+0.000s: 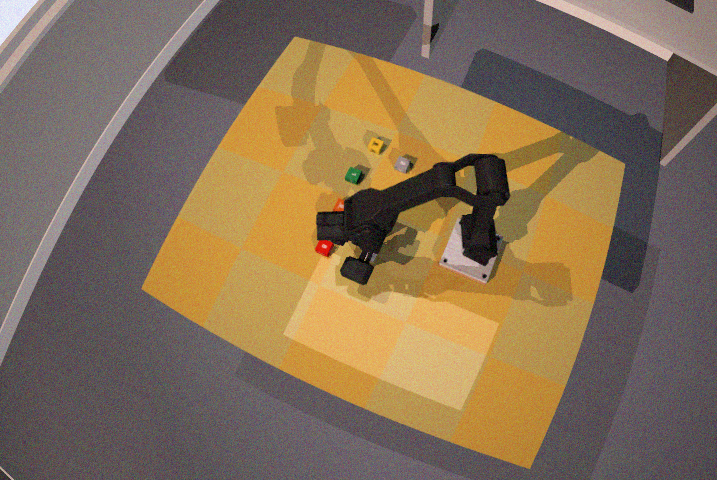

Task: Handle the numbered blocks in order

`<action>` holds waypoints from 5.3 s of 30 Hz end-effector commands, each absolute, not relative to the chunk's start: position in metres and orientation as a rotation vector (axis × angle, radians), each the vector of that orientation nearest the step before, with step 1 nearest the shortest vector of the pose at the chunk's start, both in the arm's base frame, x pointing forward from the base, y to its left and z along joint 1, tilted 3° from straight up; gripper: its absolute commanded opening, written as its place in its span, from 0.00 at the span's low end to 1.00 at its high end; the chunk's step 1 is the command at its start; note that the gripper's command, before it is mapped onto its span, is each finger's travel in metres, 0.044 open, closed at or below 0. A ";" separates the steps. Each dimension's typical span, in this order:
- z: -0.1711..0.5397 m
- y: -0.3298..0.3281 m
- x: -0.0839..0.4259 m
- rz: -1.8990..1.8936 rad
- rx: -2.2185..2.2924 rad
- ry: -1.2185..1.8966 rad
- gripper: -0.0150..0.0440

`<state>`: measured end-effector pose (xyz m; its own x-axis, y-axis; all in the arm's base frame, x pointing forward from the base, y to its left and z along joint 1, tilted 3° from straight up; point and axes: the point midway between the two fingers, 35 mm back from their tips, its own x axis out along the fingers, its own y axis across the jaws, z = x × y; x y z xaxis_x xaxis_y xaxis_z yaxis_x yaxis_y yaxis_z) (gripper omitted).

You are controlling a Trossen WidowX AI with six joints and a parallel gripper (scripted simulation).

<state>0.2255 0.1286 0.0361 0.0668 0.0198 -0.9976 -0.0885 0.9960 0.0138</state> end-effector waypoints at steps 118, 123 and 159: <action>0.046 0.176 0.321 0.082 -0.051 1.491 0.46; 0.046 0.176 0.321 0.082 -0.051 1.491 0.46; 0.058 0.176 0.321 0.082 -0.051 1.491 0.46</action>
<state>0.3201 0.1758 0.0601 0.0771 0.0239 -0.9967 -0.0822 0.9965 0.0175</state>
